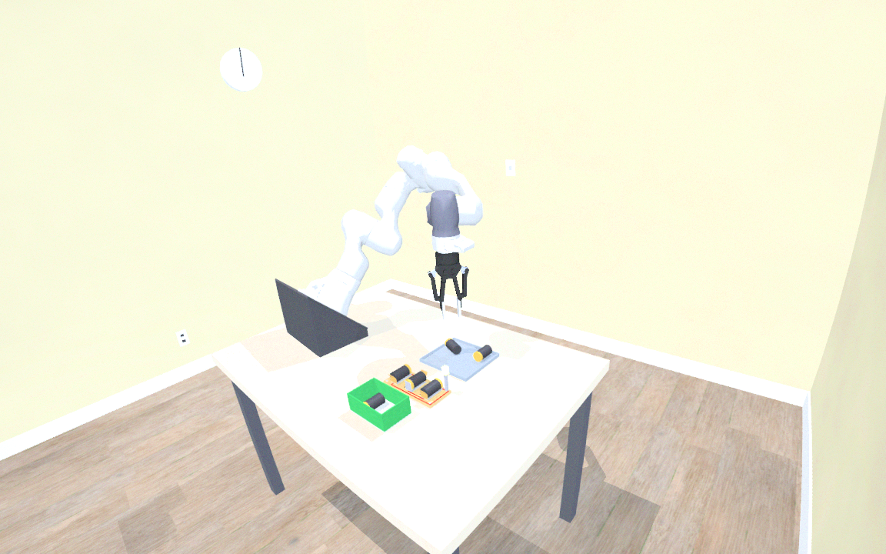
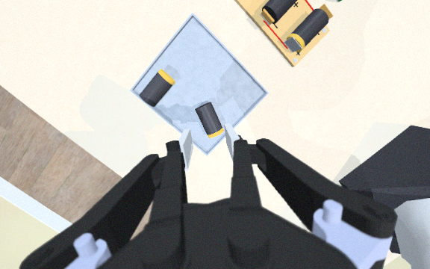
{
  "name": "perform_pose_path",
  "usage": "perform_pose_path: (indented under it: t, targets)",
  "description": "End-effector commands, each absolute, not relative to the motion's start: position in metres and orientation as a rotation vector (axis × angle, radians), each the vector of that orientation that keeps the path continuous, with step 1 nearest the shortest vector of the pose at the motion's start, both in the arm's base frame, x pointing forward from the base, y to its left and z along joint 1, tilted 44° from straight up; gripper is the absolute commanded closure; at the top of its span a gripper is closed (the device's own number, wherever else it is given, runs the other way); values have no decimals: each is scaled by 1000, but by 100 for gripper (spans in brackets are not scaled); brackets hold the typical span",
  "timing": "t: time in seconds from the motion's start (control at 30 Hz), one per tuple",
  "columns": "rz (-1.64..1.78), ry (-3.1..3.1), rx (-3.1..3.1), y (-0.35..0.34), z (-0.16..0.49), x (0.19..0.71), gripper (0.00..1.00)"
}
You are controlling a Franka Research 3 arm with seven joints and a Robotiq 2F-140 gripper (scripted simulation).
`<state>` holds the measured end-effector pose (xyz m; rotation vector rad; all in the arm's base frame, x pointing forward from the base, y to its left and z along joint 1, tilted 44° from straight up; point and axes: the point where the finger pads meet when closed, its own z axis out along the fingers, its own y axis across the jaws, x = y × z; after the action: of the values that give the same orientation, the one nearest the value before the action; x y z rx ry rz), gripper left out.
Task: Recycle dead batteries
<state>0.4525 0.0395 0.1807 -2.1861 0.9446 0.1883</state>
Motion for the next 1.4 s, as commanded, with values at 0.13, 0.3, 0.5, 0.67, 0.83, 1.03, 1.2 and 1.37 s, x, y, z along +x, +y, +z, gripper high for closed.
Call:
perform_pose_path:
  t: [0.13,0.3,0.5,0.67,0.83,1.03,1.2,1.37]
  targets:
    - [47,607,-2299,38,179,451,71]
    - [47,607,-2299,38,179,451,71]
    - [47,607,-2299,78,137,460,71]
    - [47,607,-2299,87,127,462,71]
    - [47,607,-2299,87,127,462,71]
    - [47,607,-2299,87,127,462,71]
    - [47,607,-2299,87,127,462,71]
    - [47,607,-2299,87,127,462,71]
